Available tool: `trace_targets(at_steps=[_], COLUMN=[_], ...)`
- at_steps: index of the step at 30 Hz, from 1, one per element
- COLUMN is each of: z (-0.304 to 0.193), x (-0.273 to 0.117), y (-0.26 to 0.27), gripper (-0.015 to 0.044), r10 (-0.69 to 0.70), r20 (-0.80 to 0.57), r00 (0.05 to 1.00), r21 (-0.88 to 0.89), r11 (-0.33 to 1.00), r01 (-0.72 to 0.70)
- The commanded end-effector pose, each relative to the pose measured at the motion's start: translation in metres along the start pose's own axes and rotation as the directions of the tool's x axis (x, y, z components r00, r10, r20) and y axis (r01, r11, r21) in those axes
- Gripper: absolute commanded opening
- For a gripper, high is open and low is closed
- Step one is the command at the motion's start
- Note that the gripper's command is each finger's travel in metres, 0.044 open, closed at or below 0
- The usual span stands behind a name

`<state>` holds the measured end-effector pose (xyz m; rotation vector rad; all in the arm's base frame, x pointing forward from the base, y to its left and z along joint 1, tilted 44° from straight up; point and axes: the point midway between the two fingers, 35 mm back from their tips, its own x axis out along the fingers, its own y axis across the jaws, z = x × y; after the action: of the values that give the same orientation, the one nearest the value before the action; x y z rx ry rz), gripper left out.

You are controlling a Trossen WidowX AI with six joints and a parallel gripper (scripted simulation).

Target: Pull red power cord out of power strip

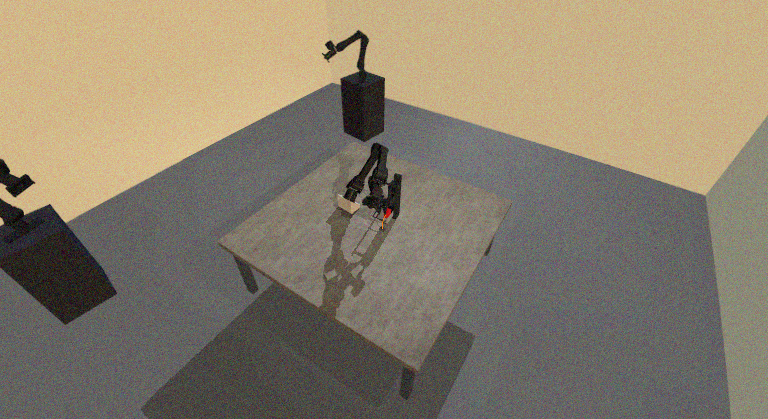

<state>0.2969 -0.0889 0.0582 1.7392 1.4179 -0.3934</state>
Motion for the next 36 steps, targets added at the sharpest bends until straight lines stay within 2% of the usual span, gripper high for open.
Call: trace_targets(at_steps=[1, 17, 36], z=[-0.038, -0.039, -0.069], x=[0.041, 0.041, 0.038], y=[-0.015, -0.014, -0.013], gripper=[0.016, 0.016, 0.016], r10=[-0.333, -0.334, -0.334], r20=[-0.098, -0.098, -0.099], r00=[0.938, 0.938, 0.937], r21=[0.024, 0.024, 0.024], r11=[0.941, 0.941, 0.941], r01=[0.337, 0.338, 0.338])
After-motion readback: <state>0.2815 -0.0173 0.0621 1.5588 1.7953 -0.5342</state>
